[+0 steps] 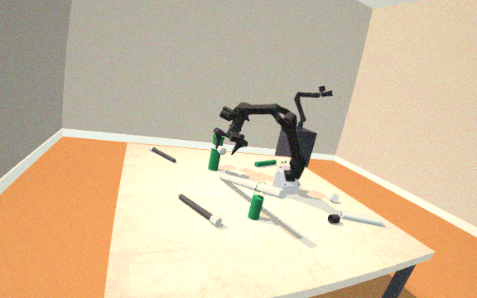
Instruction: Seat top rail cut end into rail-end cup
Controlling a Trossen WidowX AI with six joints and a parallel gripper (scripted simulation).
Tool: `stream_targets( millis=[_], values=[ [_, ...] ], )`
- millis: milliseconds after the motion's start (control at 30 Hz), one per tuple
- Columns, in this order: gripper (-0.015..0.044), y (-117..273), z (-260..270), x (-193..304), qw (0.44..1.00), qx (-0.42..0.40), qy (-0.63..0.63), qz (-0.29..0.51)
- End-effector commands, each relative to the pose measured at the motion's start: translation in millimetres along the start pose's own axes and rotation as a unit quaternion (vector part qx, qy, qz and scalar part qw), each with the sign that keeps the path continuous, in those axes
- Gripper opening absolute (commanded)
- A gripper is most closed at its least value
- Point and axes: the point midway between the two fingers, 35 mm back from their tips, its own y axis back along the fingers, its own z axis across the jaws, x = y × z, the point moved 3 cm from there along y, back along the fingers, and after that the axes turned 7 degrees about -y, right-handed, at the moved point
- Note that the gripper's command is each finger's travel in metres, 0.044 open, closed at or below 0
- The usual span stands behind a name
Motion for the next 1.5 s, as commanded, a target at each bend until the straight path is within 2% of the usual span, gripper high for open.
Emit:
stream_targets(
  millis=[0,200,400,600,1233,1333,1467],
  values=[
    [0.044,20,0,-23,0.992,0.026,-0.125,-0.003],
    [0.044,50,7,-60,0.926,0.06,-0.372,-0.024],
    [0.044,75,20,-95,0.799,0.081,-0.592,-0.064],
    [0.044,87,30,-114,0.706,0.084,-0.698,-0.091],
    [0.044,88,30,-115,0.703,0.083,-0.701,-0.092],
    [0.044,82,29,-116,0.734,0.078,-0.67,-0.078],
    [0.044,63,27,-121,0.831,0.052,-0.553,-0.038]
  ],
)
